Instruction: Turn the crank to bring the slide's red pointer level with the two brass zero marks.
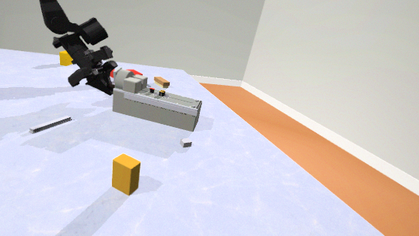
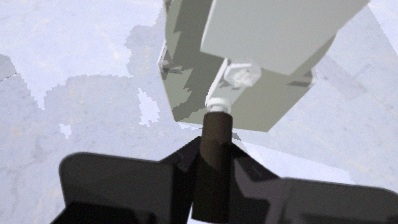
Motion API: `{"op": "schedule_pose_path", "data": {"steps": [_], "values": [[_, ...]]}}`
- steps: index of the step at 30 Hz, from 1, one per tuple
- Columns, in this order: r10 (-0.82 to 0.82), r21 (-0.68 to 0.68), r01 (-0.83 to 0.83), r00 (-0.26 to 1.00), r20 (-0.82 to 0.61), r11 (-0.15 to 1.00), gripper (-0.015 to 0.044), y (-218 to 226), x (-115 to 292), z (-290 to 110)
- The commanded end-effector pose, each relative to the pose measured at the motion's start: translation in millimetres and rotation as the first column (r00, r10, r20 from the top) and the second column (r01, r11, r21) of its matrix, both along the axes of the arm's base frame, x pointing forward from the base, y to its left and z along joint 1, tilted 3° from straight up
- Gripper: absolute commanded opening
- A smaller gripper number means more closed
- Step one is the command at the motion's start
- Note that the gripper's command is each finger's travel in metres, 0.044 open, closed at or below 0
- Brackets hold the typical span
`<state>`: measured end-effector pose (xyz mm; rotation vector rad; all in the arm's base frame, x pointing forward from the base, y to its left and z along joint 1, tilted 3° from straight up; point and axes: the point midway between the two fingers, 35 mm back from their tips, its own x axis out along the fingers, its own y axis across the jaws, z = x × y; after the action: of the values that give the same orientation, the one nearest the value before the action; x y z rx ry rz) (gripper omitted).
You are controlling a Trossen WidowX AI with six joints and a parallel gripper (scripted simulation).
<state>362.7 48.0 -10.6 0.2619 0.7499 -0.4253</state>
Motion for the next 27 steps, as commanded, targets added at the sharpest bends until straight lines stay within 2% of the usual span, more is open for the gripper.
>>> {"op": "schedule_pose_path", "data": {"steps": [1, 27], "values": [[-0.014, -0.014, 0.013, 1.0, -0.015, 1.0, 0.0, -7.9, -4.1, -2.7], [-0.014, -0.015, 0.013, 1.0, -0.015, 1.0, 0.0, -22.0, -11.5, 3.4]]}}
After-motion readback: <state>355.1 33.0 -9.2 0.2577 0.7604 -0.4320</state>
